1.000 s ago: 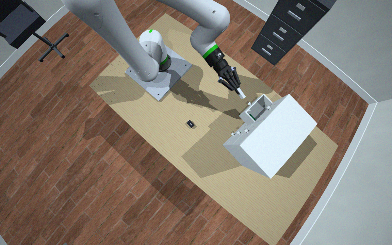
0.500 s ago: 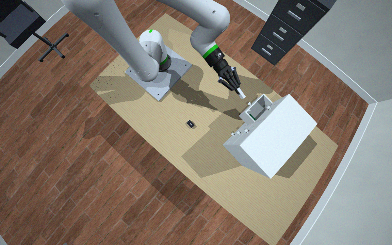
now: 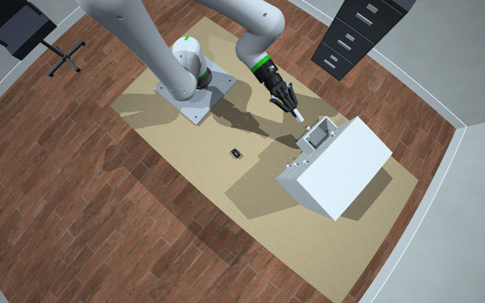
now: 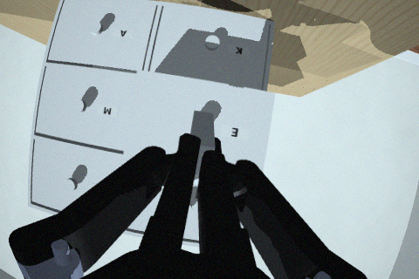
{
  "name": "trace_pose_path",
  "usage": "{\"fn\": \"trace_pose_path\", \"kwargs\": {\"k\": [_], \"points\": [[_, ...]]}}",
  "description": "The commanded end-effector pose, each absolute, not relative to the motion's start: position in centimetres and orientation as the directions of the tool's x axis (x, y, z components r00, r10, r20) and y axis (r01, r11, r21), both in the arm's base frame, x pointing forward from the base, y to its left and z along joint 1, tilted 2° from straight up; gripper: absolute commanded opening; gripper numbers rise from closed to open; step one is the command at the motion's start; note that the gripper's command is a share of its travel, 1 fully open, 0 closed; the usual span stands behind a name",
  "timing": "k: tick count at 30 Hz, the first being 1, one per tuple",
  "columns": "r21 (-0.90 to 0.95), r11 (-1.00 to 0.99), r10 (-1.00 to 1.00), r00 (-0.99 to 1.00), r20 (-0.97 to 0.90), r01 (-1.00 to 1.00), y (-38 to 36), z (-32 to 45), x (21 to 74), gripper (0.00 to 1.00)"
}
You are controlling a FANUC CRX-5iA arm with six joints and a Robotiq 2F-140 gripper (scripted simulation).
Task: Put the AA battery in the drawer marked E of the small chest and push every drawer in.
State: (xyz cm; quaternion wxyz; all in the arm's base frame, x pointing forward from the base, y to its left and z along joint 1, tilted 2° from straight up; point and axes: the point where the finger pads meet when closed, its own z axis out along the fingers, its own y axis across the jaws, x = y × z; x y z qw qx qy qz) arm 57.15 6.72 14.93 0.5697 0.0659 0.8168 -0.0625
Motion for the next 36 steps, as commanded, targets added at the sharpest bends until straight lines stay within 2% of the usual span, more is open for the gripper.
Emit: {"fn": "trace_pose_path", "kwargs": {"k": [1, 36], "points": [[-0.027, 0.983, 0.037, -0.342, -0.939, 0.179, 6.7, 15.0, 57.2, 0.00], [-0.027, 0.983, 0.037, -0.342, -0.939, 0.179, 6.1, 15.0, 60.5, 0.00]]}}
